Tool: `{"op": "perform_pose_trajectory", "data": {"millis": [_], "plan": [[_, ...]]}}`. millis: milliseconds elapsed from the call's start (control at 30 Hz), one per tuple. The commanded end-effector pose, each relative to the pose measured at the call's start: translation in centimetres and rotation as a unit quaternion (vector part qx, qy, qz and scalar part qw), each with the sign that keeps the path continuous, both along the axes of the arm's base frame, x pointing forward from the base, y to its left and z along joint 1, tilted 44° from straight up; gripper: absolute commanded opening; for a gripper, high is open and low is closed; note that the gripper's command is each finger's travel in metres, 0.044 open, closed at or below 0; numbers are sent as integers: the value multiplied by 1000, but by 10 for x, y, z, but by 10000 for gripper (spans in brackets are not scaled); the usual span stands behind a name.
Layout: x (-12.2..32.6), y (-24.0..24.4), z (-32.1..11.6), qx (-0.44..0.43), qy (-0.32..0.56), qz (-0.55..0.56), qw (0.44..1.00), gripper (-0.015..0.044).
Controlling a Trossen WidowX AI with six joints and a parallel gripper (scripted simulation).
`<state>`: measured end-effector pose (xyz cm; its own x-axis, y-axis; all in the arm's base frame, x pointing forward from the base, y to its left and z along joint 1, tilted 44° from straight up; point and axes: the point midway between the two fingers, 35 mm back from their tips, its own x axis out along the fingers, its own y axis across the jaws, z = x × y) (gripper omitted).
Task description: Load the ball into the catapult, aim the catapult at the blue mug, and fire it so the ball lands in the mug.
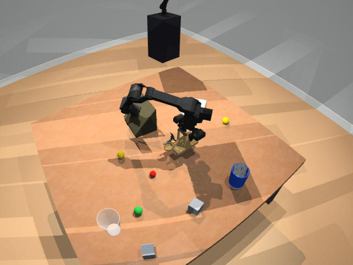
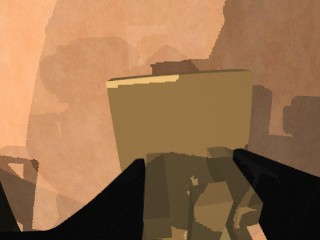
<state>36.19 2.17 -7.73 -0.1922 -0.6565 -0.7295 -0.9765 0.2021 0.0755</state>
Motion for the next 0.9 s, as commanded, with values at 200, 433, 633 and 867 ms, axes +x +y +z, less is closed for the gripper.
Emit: {"op": "perform_pose_trajectory", "data": {"millis": [200, 433, 633, 867], "plan": [[16, 0, 0, -33, -122, -126, 984, 0], [23, -2, 0, -37, -138, -144, 979, 0], [25, -4, -1, -37, -138, -144, 979, 0], [23, -11, -9, -37, -138, -144, 979, 0]]}}
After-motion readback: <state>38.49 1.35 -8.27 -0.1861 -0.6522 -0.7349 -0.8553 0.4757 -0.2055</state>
